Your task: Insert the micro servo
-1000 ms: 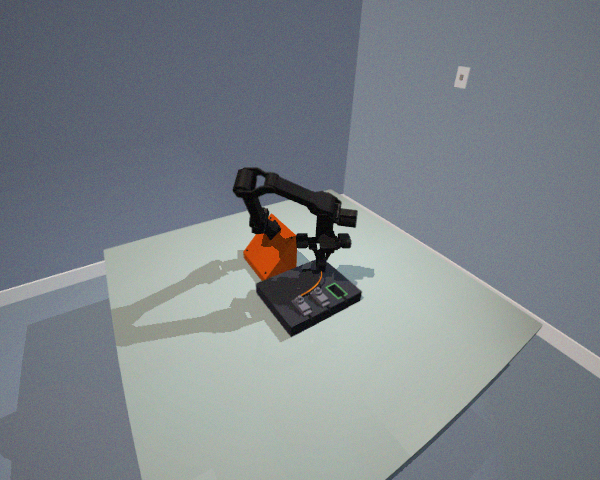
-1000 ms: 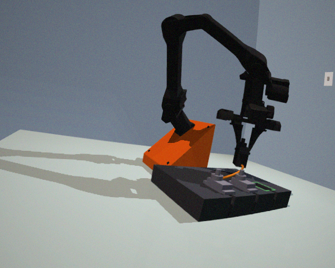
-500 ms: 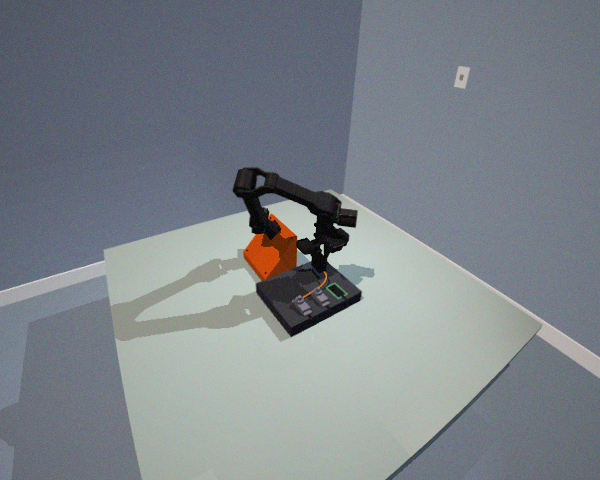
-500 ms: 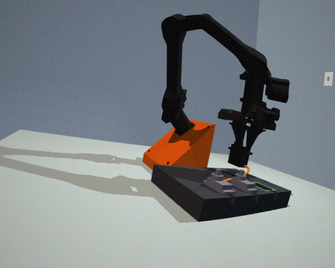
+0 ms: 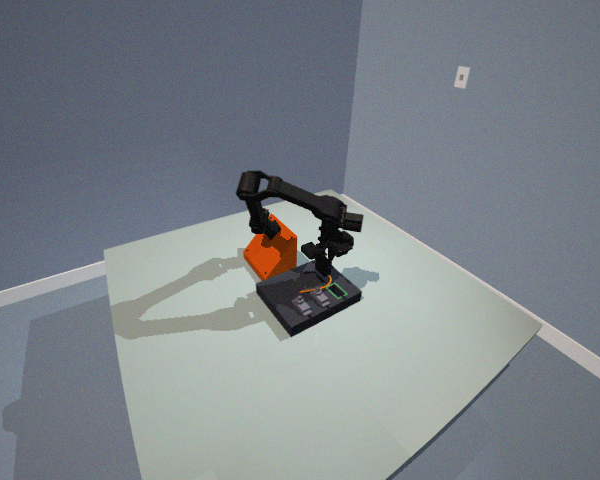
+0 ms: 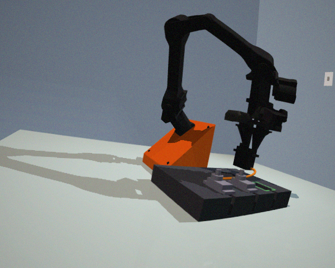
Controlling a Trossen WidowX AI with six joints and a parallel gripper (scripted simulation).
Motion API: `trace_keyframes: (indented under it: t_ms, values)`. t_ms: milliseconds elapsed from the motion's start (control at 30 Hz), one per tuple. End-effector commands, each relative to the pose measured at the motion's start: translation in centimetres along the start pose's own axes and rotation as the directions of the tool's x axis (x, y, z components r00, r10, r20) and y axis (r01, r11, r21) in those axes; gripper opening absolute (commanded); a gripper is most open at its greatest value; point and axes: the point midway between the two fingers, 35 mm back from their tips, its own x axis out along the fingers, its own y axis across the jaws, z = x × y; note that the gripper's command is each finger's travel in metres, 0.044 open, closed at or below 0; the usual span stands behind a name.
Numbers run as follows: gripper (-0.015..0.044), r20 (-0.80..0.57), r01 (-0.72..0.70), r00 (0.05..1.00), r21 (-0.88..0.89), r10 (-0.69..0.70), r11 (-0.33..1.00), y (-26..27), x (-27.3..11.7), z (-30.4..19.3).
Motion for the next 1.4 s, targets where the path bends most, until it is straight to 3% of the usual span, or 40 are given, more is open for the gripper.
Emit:
trace_keyframes:
  t_ms: [0,600,1367]
  values:
    - [0.0,0.007,0.0,1.0,-0.002,0.0,1.0,0.0,-0.2,1.8]
    - [0.0,0.009,0.001,1.0,-0.021,-0.001,1.0,0.1,-0.2,8.3]
    - [0.0,0.009,0.002,1.0,-0.025,-0.002,1.0,0.0,1.8,8.5]
